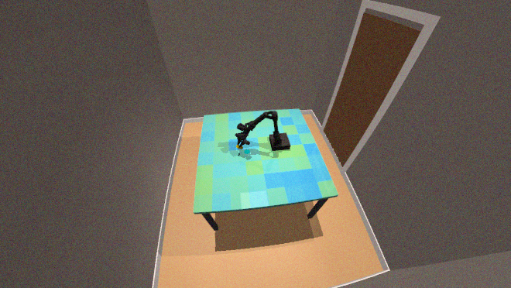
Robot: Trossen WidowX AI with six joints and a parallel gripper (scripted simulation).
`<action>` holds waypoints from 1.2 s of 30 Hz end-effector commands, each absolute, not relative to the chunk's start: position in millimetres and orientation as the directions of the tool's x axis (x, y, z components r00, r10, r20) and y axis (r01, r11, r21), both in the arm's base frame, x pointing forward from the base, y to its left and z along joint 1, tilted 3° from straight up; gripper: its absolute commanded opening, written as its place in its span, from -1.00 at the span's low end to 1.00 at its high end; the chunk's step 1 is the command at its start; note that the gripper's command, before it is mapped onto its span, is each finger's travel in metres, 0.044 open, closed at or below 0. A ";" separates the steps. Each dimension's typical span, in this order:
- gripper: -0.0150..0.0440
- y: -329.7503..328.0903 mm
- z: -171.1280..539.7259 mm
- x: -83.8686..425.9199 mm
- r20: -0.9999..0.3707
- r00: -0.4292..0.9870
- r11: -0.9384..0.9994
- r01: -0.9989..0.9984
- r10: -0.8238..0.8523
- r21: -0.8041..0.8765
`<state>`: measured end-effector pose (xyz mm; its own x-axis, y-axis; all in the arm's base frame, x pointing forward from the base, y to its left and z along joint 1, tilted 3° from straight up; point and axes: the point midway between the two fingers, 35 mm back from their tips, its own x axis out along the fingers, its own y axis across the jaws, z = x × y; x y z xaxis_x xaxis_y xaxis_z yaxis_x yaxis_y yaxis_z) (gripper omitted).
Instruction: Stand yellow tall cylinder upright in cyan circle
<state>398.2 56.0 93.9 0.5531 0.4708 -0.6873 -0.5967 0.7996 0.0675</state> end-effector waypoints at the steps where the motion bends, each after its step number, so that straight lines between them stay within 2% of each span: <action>1: -0.14 54.7 94.2 398.5 -0.664 0.569 0.799 -0.596 0.486 0.075; 36: -0.14 45.3 98.9 393.5 -0.484 0.659 0.781 -0.618 0.575 0.088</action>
